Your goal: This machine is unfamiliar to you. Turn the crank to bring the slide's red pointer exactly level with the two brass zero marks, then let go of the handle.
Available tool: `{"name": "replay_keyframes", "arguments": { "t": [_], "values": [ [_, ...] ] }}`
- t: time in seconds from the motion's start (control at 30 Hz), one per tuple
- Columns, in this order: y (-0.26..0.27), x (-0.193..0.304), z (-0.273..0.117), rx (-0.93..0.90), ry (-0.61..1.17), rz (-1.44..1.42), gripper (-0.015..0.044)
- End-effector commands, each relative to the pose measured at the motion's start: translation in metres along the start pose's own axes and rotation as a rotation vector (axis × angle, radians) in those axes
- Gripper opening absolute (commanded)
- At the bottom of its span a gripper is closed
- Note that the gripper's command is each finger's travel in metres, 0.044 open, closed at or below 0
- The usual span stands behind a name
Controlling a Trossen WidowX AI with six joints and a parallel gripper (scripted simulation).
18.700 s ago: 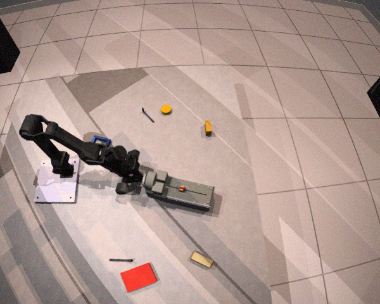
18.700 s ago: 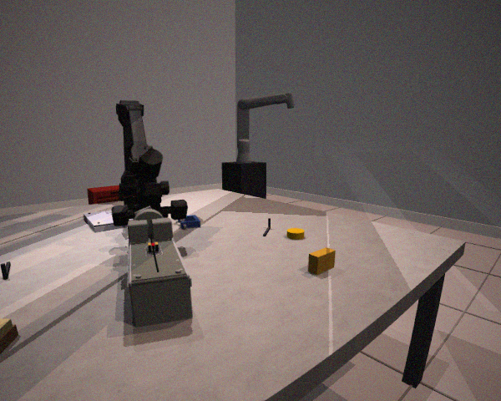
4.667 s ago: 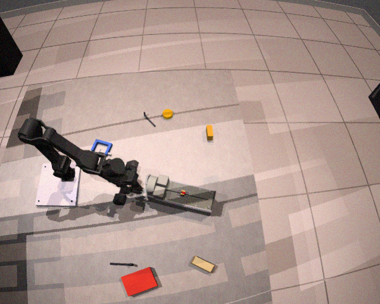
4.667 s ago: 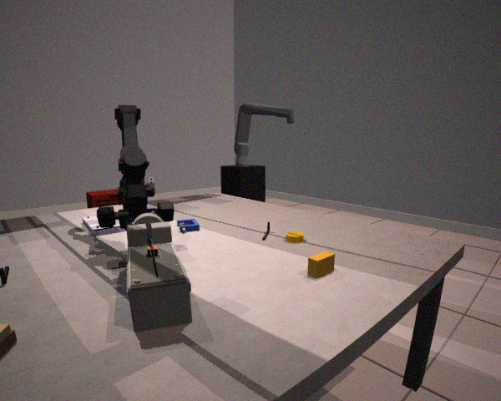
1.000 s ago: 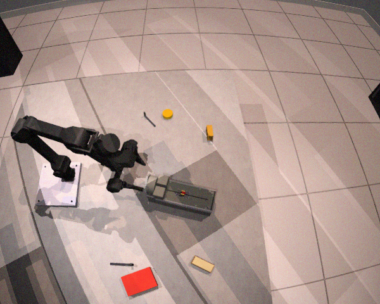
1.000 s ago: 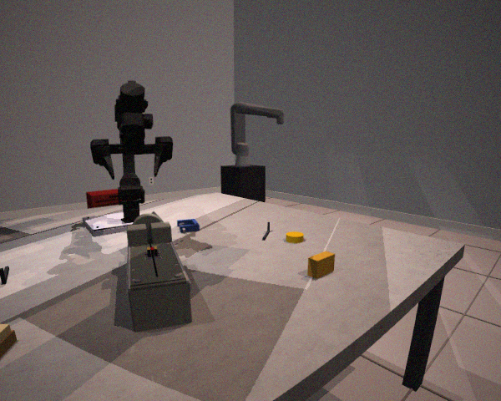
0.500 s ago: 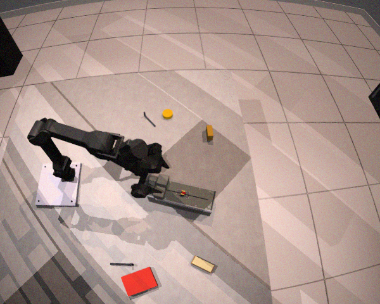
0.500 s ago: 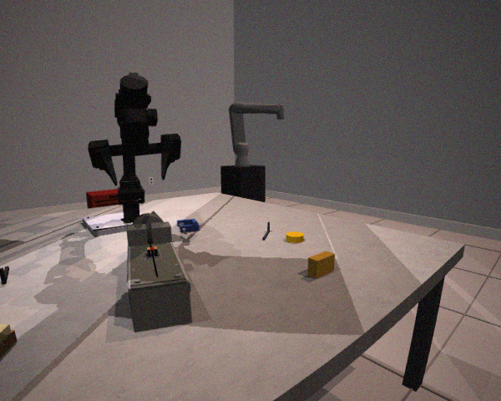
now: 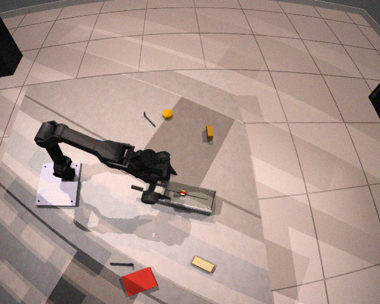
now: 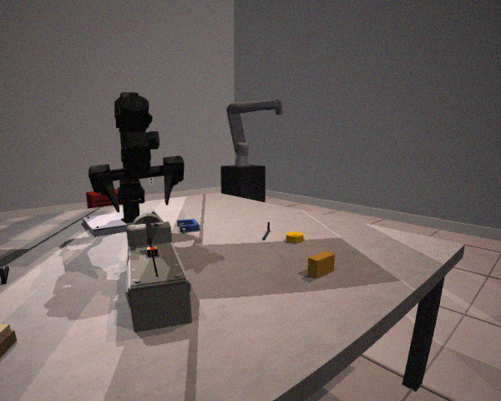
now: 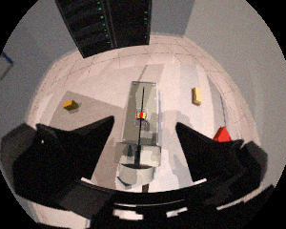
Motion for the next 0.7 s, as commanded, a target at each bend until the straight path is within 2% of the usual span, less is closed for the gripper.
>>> {"name": "replay_keyframes", "arguments": {
  "t": [0.0, 0.67],
  "values": [
    [-0.0008, 0.0171, 0.0148, -0.004, 0.021, 0.006, 0.044],
    [-0.0005, 0.0136, 0.0121, -0.004, 0.021, 0.006, 0.044]
  ]
}}
Point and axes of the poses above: the point midway between the two fingers, 35 mm back from their tips, its own z axis out along the fingers, its own y axis across the jaws, x = y × z, the point moved 1 cm from there along -z, back along the fingers
